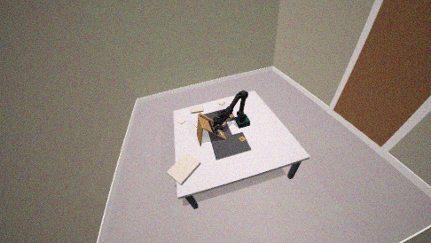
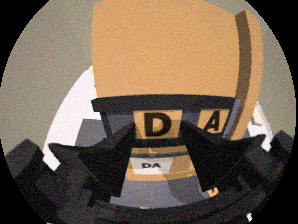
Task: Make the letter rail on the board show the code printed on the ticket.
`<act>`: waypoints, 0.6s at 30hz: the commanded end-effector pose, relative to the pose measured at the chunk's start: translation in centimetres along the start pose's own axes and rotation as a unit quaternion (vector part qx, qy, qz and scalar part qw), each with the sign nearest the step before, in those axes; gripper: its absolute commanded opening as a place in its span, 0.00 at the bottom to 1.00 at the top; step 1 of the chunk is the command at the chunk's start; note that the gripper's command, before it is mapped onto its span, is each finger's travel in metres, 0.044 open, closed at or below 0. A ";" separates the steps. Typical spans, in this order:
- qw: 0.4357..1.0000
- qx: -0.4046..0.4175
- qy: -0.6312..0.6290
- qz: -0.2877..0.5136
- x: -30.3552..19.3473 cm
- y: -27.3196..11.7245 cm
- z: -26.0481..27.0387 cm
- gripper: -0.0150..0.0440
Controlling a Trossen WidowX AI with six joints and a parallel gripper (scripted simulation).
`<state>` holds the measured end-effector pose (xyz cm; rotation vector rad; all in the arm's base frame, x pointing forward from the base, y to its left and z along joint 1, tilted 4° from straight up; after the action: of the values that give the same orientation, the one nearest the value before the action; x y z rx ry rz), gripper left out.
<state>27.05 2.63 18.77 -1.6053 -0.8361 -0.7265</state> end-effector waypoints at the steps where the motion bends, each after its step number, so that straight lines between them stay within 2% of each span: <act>1: 1.000 0.001 -0.001 -0.001 0.0 0.0 -0.2 0.25; 18: 1.000 0.001 -0.002 -0.001 -0.2 0.0 -1.1 0.25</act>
<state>26.92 1.65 18.77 -1.6062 -0.8367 -0.7263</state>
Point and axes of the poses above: the point midway between the two fingers, 35 mm back from their tips, its own y axis out along the fingers, its own z axis across the jaws, x = y × z, the point moved 9 cm from there along -y, back along the fingers, and after that the axes turned 13 degrees about -y, right-handed, at the moved point
